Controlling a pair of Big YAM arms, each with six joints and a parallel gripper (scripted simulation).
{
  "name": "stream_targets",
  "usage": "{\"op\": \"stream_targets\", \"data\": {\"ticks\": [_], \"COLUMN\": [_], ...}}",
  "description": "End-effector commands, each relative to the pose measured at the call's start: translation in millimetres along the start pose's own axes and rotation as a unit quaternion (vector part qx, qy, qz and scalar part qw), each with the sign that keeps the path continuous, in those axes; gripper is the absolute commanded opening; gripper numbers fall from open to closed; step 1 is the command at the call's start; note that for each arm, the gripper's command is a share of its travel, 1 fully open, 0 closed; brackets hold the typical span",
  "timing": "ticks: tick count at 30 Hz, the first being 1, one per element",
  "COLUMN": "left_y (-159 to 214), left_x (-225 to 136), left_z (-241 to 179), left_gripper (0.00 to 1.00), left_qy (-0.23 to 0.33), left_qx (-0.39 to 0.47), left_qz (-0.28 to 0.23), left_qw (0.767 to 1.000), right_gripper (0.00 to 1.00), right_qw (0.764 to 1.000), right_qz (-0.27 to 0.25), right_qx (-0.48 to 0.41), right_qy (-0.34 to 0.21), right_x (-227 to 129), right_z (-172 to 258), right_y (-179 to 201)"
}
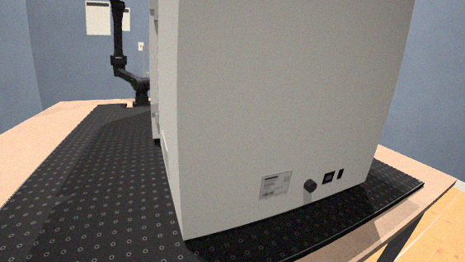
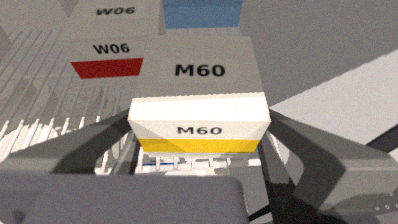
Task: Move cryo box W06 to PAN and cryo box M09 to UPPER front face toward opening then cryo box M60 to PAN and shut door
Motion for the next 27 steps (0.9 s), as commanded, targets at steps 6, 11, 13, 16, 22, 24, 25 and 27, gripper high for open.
{"op": "stream_targets", "data": {"ticks": [6, 11, 13, 16, 22, 24, 25, 27], "left_y": [-25.4, -27.4, -21.4, -21.6, -24.3, -25.7, -26.4, -27.5], "left_x": [-0.5, -1.1, 0.2, 0.3, -0.2, -0.5, -0.6, -0.8], "left_z": [-10.4, -10.7, -9.1, -9.1, -9.8, -10.1, -10.3, -10.5], "left_gripper": [0.77, 0.77, 0.77, 0.77, 0.77, 0.77, 0.77, 0.77], "left_qy": [0.008, 0.008, 0.006, 0.006, 0.006, 0.006, 0.007, 0.007], "left_qx": [-0.002, -0.002, 0.001, 0.0, -0.001, -0.001, -0.002, -0.002], "left_qz": [-0.015, -0.015, -0.011, -0.011, -0.013, -0.014, -0.015, -0.016], "left_qw": [1.0, 1.0, 1.0, 1.0, 1.0, 1.0, 1.0, 1.0], "right_gripper": [0.0, 0.0, 0.0, 0.0, 0.0, 0.0, 0.0, 0.0], "right_qw": [1.0, 1.0, 1.0, 1.0, 1.0, 1.0, 1.0, 1.0], "right_qz": [0.015, 0.015, 0.015, 0.015, 0.015, 0.015, 0.015, 0.015], "right_qx": [-0.005, -0.005, -0.005, -0.005, -0.005, -0.005, -0.005, -0.005], "right_qy": [-0.004, -0.004, -0.004, -0.004, -0.004, -0.004, -0.004, -0.004], "right_x": [3.5, 3.5, 3.5, 3.5, 3.5, 3.5, 3.5, 3.5], "right_z": [2.3, 2.3, 2.3, 2.3, 2.3, 2.3, 2.3, 2.3], "right_y": [11.7, 11.7, 11.7, 11.7, 11.7, 11.7, 11.7, 11.7]}}
Point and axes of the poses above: on each arm, the point where the finger pads meet when closed, its own x axis out along the fingers, its own z axis across the jaws, y = z × x, the point moved 8 cm from there along -x, back along the fingers, and after that the axes turned 10 degrees about -x, right-handed, at the moved point
